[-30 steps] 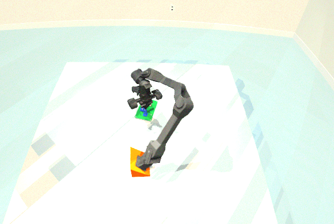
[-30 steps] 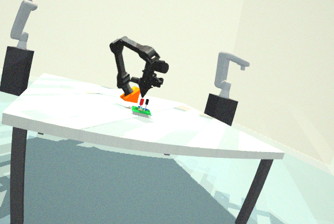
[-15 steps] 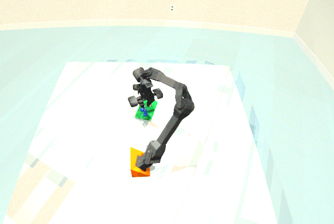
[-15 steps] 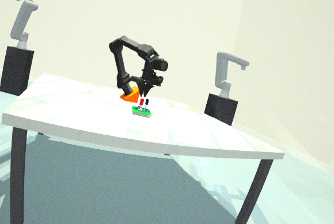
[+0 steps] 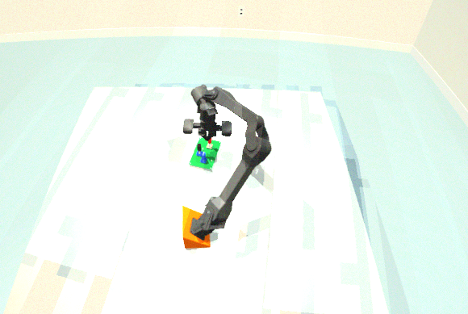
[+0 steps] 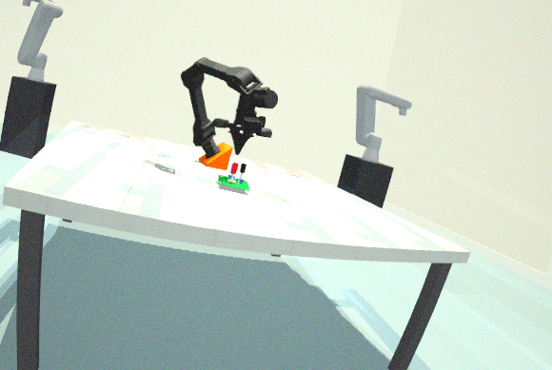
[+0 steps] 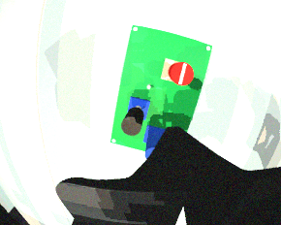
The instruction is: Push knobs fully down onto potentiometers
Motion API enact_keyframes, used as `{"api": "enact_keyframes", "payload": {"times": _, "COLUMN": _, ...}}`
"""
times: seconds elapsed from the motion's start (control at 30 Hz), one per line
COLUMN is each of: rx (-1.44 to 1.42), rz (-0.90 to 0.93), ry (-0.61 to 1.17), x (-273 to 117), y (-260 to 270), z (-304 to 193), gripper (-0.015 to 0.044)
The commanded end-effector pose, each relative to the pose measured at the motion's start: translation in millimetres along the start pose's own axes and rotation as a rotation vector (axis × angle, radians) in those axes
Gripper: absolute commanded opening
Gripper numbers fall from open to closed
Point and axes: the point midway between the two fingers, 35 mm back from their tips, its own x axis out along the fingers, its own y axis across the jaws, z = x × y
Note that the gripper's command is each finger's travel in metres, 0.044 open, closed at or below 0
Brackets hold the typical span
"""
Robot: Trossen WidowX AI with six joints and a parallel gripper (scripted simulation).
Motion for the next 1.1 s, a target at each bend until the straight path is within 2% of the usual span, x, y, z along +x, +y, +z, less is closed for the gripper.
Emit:
{"api": "enact_keyframes", "payload": {"times": 0.0, "rx": 0.126, "rz": -0.008, "ry": -0.009, "x": -3.7, "y": -1.3, "z": 7.6, "gripper": 0.0}}
{"api": "enact_keyframes", "payload": {"times": 0.57, "rx": 0.709, "rz": -0.019, "ry": -0.05, "x": -19.7, "y": -6.7, "z": 37.5, "gripper": 0.0}}
{"api": "enact_keyframes", "payload": {"times": 1.07, "rx": 0.733, "rz": -0.02, "ry": -0.053, "x": 0.2, "y": -7.6, "z": 36.7, "gripper": 0.0}}
